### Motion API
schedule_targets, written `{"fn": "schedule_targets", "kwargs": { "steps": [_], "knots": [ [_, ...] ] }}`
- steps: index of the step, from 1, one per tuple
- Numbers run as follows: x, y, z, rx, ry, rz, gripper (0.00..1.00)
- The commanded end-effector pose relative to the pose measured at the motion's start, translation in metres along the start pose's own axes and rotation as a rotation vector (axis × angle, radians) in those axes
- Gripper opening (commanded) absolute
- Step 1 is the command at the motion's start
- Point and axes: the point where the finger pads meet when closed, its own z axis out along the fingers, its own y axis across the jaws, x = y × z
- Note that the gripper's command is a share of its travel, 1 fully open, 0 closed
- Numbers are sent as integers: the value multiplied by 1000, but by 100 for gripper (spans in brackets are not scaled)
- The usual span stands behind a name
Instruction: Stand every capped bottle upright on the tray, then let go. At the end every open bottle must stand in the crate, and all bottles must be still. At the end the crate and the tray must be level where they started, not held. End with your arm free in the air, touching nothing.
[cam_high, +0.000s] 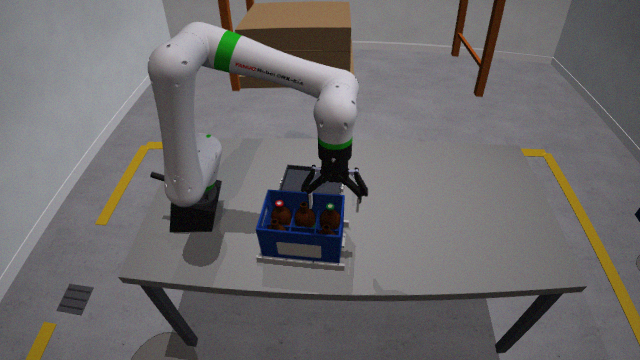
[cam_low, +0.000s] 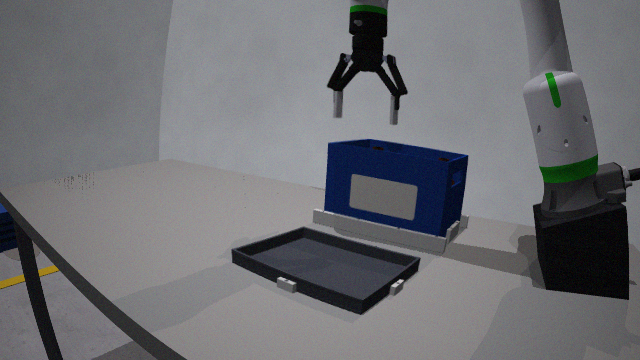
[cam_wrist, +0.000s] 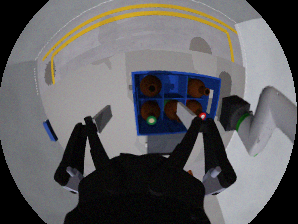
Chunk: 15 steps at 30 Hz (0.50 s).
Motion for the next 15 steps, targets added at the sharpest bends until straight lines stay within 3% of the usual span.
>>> {"fn": "schedule_targets", "kwargs": {
  "steps": [1, 15],
  "knots": [
    [1, 11, -1, 1, 1, 0, 100],
    [3, 49, -1, 1, 1, 0, 100]
  ]
}}
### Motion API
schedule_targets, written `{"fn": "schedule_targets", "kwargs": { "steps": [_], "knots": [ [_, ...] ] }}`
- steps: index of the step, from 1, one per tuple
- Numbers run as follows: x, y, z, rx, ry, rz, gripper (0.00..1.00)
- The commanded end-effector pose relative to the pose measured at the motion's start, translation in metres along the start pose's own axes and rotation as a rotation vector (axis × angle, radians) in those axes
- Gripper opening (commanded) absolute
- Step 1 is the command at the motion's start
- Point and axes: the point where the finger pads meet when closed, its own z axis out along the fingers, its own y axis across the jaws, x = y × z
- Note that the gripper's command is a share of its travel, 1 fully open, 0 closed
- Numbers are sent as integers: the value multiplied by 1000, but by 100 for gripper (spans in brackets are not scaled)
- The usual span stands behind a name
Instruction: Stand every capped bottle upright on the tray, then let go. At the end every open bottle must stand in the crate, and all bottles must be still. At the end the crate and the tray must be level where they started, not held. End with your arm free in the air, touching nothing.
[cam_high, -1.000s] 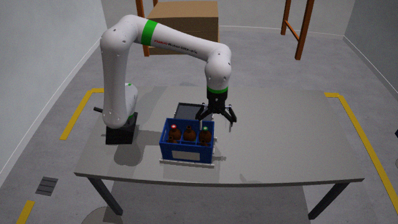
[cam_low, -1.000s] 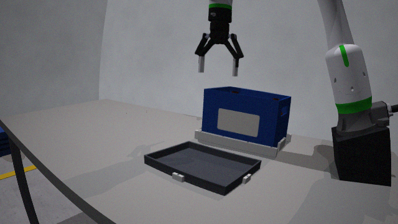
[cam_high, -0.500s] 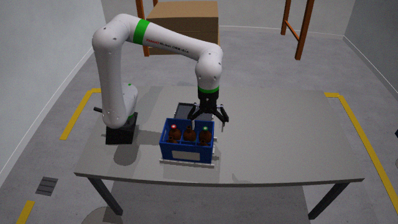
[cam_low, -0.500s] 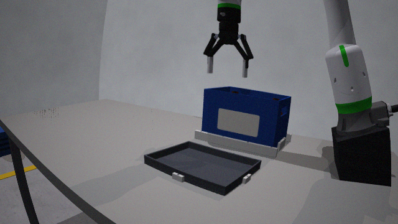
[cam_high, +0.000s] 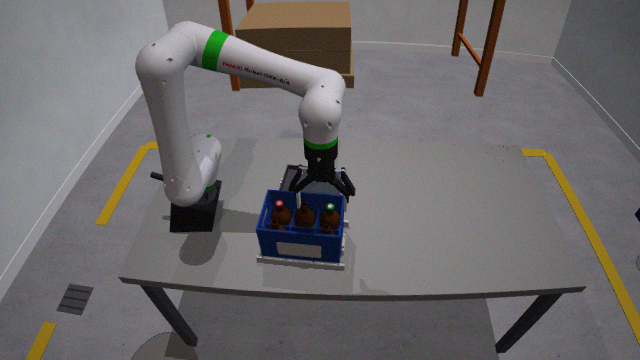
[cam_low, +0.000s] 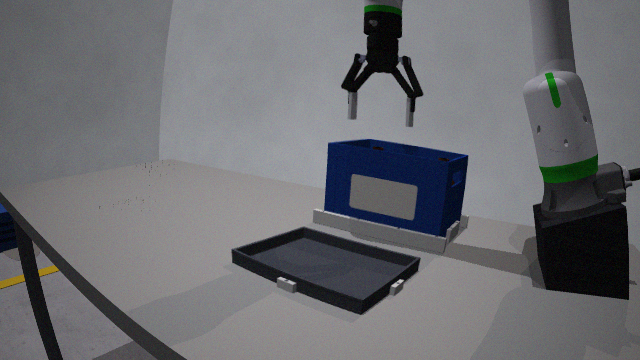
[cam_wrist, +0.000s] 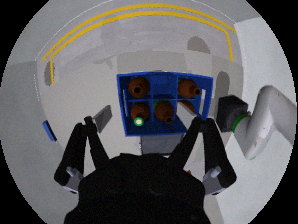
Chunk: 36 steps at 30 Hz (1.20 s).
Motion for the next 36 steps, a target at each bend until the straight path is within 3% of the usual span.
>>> {"fn": "schedule_targets", "kwargs": {
  "steps": [1, 5, 19, 36],
  "knots": [
    [1, 14, -1, 1, 1, 0, 100],
    [1, 16, 0, 1, 0, 0, 100],
    [4, 63, -1, 1, 1, 0, 100],
    [5, 72, -1, 1, 1, 0, 100]
  ]
}}
